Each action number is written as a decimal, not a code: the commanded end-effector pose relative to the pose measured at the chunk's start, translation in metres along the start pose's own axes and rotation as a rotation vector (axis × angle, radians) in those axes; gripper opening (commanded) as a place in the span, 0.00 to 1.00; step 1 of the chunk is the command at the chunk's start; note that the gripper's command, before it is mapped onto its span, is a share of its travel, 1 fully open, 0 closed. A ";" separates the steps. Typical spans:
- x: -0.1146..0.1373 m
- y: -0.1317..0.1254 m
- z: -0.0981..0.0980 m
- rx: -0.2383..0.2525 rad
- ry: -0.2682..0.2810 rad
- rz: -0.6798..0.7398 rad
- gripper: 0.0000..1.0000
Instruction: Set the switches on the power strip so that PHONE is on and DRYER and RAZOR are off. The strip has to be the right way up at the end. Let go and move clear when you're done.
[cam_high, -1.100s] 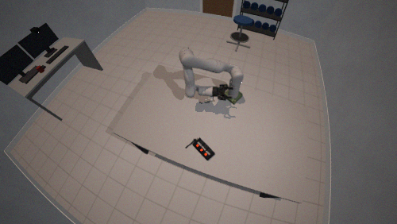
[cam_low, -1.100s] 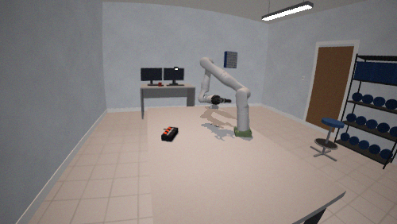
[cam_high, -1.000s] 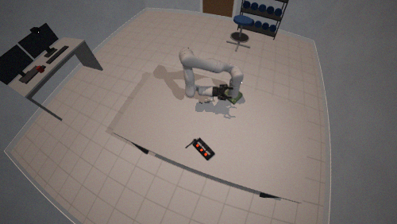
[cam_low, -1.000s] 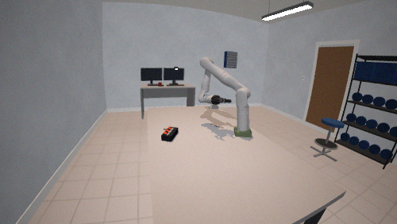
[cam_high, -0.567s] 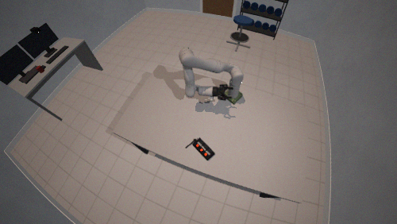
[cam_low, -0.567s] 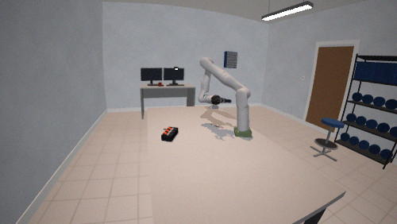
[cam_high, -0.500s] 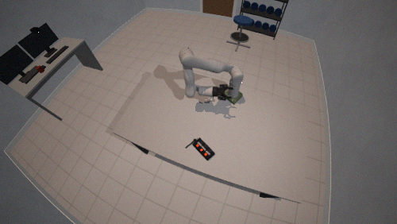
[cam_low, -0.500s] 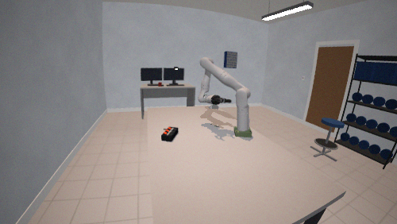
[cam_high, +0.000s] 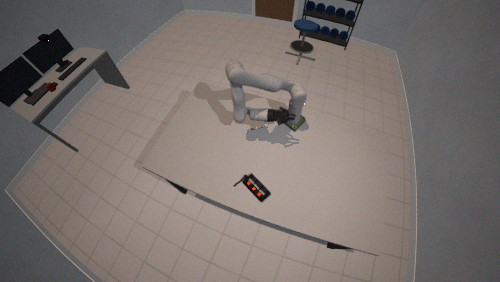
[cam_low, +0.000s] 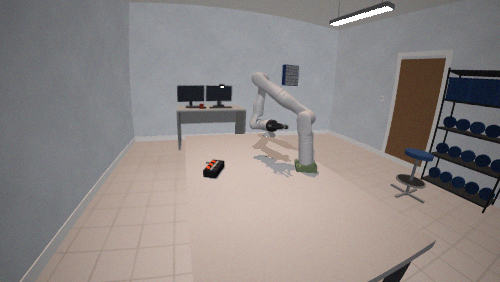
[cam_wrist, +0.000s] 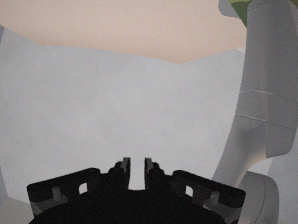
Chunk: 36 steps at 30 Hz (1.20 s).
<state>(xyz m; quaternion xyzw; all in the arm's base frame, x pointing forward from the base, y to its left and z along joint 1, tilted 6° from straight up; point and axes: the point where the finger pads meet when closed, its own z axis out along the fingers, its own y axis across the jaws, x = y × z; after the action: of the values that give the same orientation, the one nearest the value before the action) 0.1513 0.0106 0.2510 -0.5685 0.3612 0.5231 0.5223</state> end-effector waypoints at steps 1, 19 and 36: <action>0.000 0.000 0.000 0.000 0.000 0.000 0.00; 0.001 -0.003 -0.001 0.010 0.009 0.009 0.00; 0.015 -0.035 -0.016 0.105 0.106 0.072 0.00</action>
<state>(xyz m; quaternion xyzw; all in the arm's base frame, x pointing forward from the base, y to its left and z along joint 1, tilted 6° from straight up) 0.1830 0.0044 0.2449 -0.5524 0.4213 0.4986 0.5184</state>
